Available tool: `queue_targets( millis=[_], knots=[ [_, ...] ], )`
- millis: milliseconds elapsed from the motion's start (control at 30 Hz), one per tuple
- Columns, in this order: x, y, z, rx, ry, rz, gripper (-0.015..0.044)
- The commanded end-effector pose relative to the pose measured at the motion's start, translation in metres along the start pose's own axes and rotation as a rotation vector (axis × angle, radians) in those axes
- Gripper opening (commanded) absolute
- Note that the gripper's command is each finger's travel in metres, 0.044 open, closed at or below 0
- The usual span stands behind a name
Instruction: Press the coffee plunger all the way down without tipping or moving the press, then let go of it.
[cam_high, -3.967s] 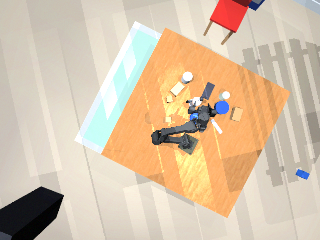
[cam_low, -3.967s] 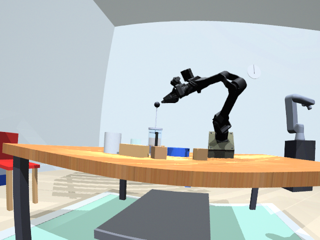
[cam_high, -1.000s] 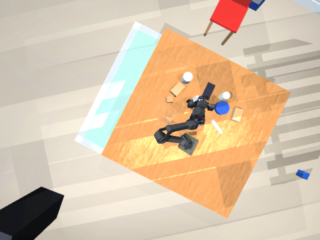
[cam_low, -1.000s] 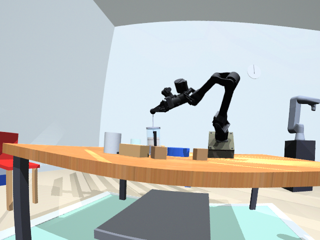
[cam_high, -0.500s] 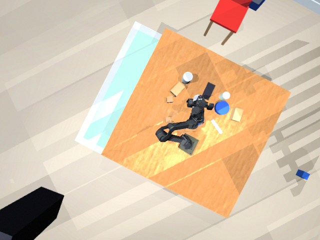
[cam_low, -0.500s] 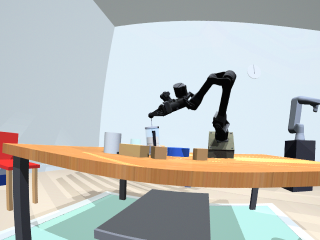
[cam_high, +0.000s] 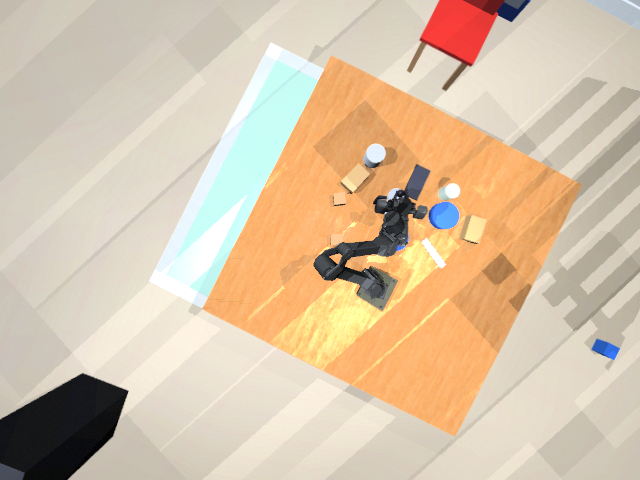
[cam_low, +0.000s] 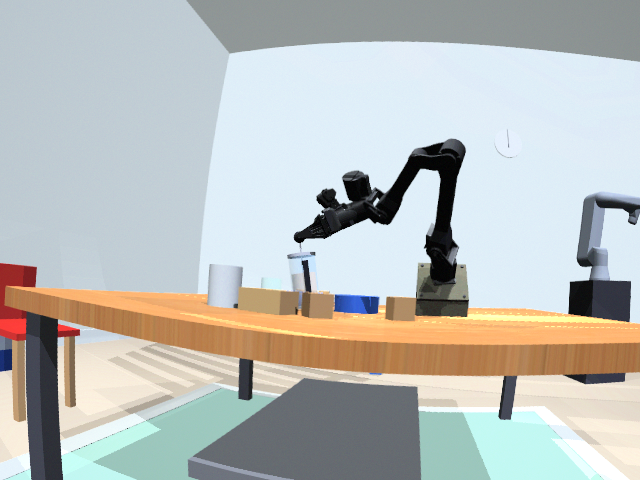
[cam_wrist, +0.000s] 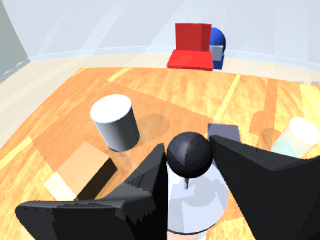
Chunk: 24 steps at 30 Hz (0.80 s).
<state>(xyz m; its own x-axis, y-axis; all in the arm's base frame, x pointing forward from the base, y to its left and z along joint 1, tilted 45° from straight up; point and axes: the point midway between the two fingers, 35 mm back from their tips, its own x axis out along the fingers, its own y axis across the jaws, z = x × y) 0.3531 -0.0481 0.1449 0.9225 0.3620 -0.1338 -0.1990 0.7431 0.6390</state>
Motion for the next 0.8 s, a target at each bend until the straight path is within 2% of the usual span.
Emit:
queue_targets(
  millis=[0,767],
  knots=[
    [0.0055,0.0006,-0.0143,0.036,0.047,0.015,0.0119],
    [0.0092,-0.0021,-0.0113,0.036,0.047,0.015,0.0119]
  ],
)
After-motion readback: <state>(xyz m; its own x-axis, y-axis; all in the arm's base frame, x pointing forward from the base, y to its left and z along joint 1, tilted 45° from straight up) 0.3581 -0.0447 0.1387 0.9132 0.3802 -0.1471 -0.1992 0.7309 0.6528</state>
